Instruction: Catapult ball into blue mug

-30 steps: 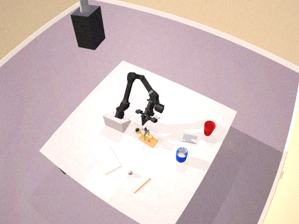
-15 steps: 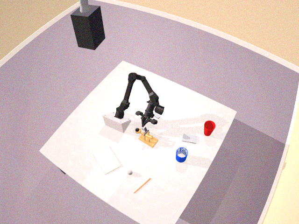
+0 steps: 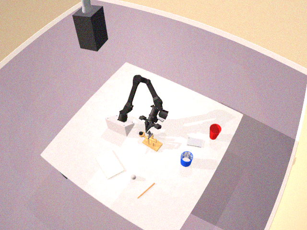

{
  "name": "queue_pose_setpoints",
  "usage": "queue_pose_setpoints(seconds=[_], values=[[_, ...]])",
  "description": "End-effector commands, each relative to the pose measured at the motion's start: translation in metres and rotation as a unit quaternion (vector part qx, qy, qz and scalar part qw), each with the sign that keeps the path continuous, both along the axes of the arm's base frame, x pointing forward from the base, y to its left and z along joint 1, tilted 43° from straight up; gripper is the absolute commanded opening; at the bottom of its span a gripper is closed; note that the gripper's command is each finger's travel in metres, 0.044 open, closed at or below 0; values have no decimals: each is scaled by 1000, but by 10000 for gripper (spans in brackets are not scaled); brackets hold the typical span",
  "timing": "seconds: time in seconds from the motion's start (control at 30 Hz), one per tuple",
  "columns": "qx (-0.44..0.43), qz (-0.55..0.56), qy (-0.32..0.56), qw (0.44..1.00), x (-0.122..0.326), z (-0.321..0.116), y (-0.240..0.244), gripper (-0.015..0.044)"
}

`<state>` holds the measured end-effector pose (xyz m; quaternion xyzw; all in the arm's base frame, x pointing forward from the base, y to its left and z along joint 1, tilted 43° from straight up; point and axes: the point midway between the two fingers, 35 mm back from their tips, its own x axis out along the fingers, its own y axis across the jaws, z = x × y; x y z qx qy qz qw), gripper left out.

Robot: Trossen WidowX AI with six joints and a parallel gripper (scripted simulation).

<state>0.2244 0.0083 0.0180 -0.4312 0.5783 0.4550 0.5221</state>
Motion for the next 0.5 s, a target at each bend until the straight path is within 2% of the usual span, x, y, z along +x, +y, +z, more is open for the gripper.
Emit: queue_pose_setpoints(seconds=[0.0,0.33,0.47], values=[[2,0,8,1000,-4,-7,5,0],[2,0,8,1000,-3,-19,20,0],[1,1,3,1000,9,35,3,0]])
